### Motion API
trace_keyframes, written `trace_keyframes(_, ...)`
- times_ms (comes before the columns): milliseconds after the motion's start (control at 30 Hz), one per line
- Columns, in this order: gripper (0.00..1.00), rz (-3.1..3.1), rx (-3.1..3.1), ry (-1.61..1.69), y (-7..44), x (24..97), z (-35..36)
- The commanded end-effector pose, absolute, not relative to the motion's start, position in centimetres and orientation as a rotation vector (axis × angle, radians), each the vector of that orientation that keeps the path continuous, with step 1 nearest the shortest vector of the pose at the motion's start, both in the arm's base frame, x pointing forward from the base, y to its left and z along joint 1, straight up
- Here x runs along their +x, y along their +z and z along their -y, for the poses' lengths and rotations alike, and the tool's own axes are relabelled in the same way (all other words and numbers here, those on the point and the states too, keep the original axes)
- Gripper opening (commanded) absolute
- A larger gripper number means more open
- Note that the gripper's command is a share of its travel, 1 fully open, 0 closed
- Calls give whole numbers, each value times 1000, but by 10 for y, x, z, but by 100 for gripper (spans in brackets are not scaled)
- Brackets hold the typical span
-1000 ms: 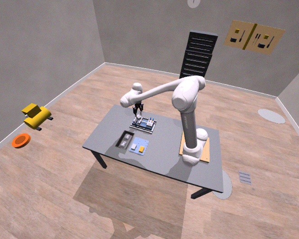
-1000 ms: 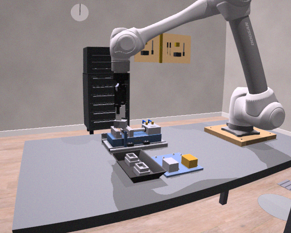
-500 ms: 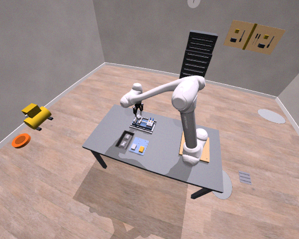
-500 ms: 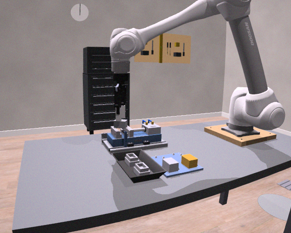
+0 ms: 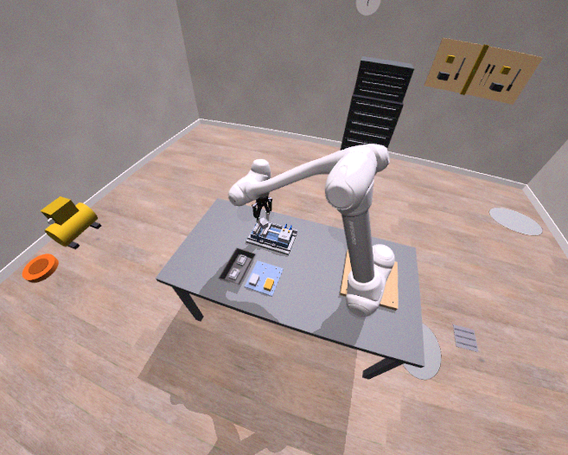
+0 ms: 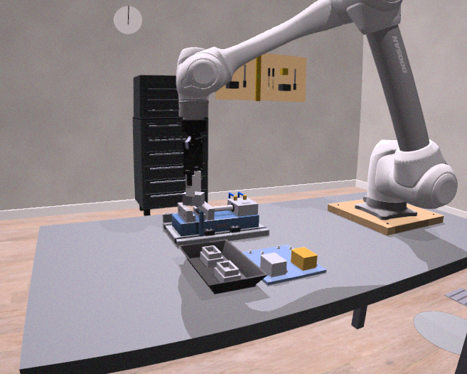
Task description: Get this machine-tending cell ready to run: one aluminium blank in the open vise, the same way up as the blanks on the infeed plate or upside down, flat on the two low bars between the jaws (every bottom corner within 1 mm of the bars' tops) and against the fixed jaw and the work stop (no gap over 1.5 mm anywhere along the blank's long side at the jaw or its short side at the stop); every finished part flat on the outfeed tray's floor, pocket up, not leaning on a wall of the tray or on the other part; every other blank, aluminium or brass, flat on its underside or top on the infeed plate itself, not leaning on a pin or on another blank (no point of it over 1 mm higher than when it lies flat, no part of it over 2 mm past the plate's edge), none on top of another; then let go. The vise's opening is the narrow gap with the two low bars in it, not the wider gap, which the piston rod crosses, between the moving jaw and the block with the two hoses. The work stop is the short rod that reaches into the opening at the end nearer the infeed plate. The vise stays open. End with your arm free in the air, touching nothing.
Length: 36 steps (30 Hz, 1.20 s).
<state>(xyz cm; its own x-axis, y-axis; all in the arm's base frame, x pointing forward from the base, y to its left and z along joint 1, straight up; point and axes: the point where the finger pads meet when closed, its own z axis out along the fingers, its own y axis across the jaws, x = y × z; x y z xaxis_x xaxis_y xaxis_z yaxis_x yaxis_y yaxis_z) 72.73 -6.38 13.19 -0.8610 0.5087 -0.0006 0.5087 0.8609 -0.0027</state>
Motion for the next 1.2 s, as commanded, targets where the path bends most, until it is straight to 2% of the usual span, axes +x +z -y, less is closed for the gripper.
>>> trace_keyframes(0, 40, 3030, -828, 4, 131, 727, 64)
trace_keyframes(1167, 40, 3030, -828, 4, 124, 727, 64)
